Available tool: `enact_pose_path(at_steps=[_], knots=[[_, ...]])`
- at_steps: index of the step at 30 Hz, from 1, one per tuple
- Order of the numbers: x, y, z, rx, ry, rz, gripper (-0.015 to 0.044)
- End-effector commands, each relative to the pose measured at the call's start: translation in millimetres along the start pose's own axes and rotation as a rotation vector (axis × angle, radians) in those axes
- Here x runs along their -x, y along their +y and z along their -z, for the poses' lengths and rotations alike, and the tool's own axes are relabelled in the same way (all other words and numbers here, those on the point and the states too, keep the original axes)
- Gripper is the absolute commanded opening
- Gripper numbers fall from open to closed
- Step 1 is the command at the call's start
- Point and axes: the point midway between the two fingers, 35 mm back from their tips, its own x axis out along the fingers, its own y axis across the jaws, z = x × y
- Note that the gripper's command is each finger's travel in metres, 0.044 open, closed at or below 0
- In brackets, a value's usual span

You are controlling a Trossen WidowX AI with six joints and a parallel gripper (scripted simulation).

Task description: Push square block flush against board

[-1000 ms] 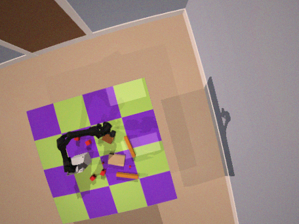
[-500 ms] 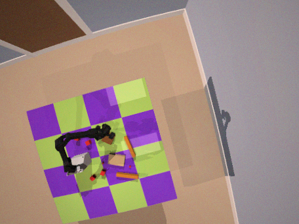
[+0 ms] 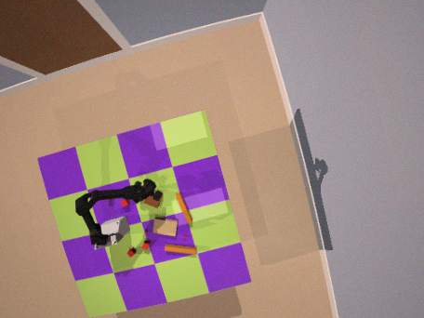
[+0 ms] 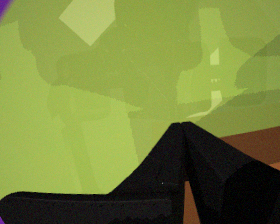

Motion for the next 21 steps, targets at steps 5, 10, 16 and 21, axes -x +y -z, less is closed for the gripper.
enact_pose_path(at_steps=[5, 10, 16, 21], knots=[[-5, -2, 22, -0.012, 0.022, -0.007, 0.0], [-5, -3, 31, -0.012, 0.022, -0.007, 0.0], [-5, -5, 38, -0.013, 0.023, -0.007, 0.0], [-5, -5, 33, -0.012, 0.023, -0.007, 0.0]])
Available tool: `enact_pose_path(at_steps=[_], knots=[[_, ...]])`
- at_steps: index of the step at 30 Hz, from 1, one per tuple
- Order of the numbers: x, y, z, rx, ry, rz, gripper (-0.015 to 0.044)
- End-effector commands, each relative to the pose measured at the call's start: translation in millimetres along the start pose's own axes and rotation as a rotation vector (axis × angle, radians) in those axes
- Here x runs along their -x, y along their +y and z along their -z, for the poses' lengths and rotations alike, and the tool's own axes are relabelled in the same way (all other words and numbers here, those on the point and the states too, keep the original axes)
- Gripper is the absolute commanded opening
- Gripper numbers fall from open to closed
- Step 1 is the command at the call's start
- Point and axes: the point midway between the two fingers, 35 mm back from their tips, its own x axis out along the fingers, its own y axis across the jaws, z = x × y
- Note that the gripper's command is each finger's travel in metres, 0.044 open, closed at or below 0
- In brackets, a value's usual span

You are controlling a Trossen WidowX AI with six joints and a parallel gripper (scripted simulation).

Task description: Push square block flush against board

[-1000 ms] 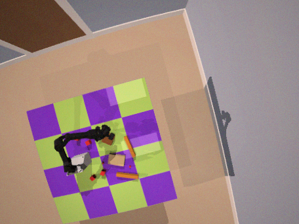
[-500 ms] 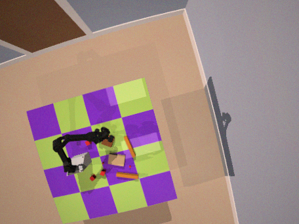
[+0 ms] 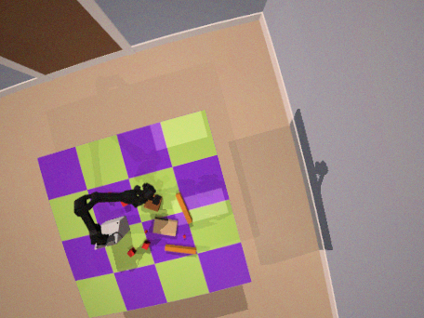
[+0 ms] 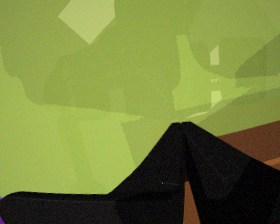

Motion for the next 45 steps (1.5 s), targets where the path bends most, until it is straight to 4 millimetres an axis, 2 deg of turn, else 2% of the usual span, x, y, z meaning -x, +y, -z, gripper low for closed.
enact_pose_path(at_steps=[1, 36, 38, 40, 41, 45], knots=[[-5, 1, 3, -0.007, 0.021, -0.007, 0.0], [-5, 2, -51, -0.005, 0.017, -0.007, 0.0], [7, 1, -46, -0.003, 0.019, -0.009, 0.0], [38, 1, -47, -0.004, 0.019, -0.006, 0.0], [47, 1, -47, -0.005, 0.019, -0.005, 0.0], [50, 1, -47, -0.005, 0.019, -0.005, 0.0]])
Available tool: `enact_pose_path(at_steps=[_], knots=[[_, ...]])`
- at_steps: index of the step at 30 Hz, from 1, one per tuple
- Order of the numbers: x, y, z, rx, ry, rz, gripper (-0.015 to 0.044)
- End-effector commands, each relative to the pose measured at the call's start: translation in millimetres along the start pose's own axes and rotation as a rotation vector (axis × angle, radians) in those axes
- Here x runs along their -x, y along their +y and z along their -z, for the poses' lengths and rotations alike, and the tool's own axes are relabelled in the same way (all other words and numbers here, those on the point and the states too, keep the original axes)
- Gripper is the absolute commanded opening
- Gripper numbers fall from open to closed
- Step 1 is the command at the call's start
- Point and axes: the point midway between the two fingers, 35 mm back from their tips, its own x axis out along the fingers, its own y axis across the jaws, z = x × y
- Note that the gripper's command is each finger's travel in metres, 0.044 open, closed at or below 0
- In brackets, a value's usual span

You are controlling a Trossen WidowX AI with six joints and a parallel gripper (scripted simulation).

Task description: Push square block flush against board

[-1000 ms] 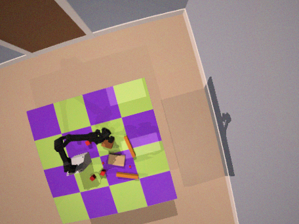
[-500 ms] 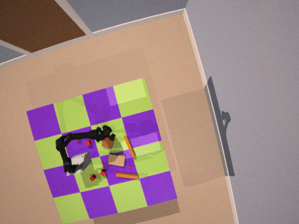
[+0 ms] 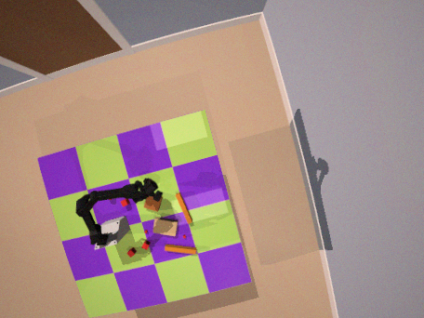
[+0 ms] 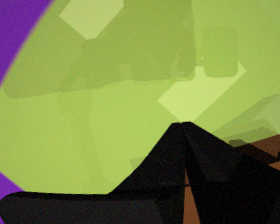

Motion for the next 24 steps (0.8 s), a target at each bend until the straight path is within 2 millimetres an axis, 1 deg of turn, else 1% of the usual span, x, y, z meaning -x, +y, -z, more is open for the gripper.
enact_pose_path(at_steps=[1, 3, 5, 24], knots=[[10, 3, -2, 0.011, -0.001, -0.005, 0.0], [10, 3, -1, 0.005, -0.001, -0.005, 0.0], [10, 3, 3, -0.041, -0.001, -0.005, 0.0], [12, 10, 71, -0.704, 0.006, -0.003, 0.0]])
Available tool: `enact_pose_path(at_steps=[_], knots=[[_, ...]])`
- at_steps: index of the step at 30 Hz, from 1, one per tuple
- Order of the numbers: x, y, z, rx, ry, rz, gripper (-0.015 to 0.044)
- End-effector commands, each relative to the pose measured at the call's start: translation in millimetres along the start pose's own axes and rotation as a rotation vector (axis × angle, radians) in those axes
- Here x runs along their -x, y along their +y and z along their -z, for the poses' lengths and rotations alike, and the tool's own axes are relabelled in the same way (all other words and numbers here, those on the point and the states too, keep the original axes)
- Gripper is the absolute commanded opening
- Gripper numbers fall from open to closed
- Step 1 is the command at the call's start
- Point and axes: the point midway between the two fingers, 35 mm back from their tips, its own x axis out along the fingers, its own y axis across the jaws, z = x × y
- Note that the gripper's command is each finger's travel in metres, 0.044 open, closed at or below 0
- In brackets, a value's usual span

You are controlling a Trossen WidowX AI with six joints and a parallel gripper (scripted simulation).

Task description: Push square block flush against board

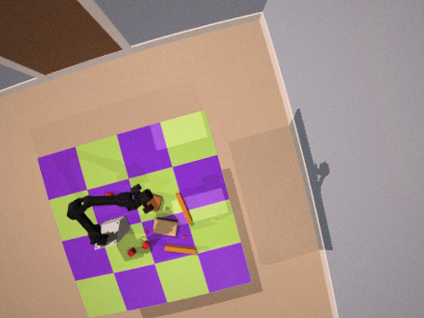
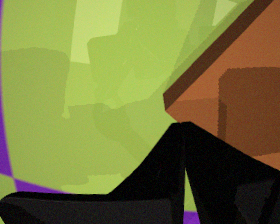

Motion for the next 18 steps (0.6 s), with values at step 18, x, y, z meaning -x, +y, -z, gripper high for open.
enact_pose_path(at_steps=[18], knots=[[-4, -30, 80, -0.754, 0.007, 0.0, 0.0]])
